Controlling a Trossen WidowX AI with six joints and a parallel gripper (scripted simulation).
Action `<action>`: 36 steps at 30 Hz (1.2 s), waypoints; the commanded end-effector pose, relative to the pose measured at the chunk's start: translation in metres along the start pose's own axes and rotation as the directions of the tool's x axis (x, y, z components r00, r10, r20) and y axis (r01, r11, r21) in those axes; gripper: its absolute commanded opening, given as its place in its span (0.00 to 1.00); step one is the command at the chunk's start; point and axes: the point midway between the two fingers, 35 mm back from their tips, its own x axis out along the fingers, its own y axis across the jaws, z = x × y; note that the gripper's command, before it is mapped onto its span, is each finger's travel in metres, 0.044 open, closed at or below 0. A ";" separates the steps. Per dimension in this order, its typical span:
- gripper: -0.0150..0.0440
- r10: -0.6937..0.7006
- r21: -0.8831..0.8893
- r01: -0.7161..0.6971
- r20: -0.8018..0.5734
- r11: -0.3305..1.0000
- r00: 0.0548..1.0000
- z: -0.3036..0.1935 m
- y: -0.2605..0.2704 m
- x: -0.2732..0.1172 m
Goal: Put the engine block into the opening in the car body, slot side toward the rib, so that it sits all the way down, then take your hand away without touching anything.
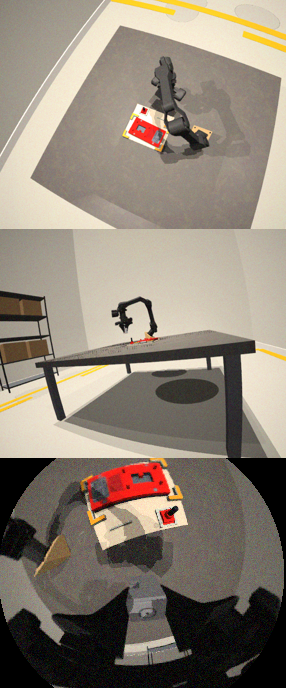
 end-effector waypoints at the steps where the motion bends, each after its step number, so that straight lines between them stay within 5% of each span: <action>1: 0.25 -0.002 -0.151 0.003 0.003 0.988 1.000 0.000 0.000 0.001; 16: 0.25 -0.002 -0.511 0.004 0.004 0.860 1.000 0.000 0.000 0.012; 36: 0.25 -0.003 -0.524 0.005 0.005 0.851 1.000 0.000 0.000 0.046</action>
